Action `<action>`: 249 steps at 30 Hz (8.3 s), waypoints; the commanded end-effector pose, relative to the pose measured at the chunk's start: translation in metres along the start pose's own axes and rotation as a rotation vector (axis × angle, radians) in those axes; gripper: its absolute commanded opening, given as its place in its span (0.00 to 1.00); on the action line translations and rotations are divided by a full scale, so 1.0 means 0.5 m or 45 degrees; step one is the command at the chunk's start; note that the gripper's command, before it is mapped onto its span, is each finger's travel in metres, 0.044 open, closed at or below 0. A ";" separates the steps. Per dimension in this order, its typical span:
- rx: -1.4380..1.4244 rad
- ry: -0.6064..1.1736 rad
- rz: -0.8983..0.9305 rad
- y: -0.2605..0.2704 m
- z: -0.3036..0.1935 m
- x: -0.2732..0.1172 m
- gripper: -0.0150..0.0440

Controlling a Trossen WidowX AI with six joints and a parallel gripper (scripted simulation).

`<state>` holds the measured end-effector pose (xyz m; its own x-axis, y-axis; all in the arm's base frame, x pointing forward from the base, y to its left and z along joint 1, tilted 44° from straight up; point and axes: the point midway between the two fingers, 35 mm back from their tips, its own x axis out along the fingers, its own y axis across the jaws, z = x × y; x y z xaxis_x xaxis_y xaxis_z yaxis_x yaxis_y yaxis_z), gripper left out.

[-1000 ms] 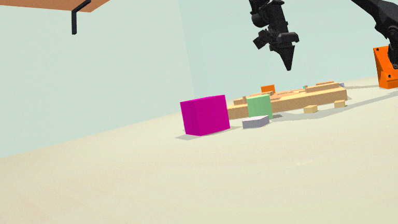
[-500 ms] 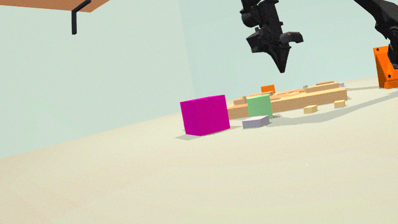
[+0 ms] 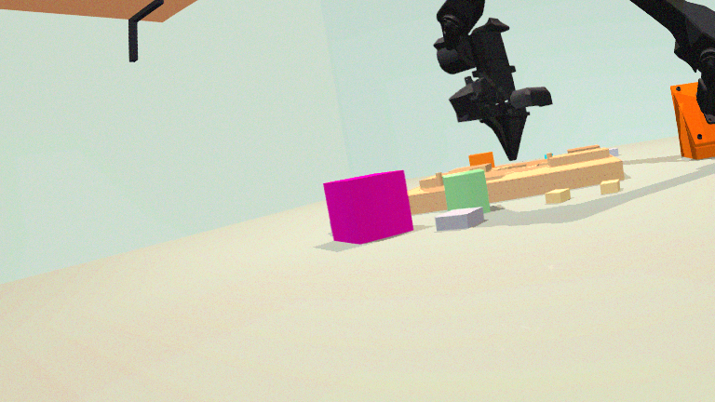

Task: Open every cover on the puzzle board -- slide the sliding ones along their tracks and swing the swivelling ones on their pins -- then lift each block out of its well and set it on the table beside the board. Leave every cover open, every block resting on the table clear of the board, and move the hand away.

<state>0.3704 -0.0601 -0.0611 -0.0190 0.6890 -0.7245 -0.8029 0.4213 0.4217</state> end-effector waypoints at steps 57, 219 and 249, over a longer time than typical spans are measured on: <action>0.008 -0.009 -0.003 0.000 0.010 0.031 0.25; 0.009 -0.006 -0.004 0.001 0.001 -0.099 0.50; 0.342 -0.007 -0.003 0.000 0.002 -0.050 0.50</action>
<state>0.3707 -0.0776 -0.0428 -0.0174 0.6889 -0.7247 -0.6448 0.5462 0.5347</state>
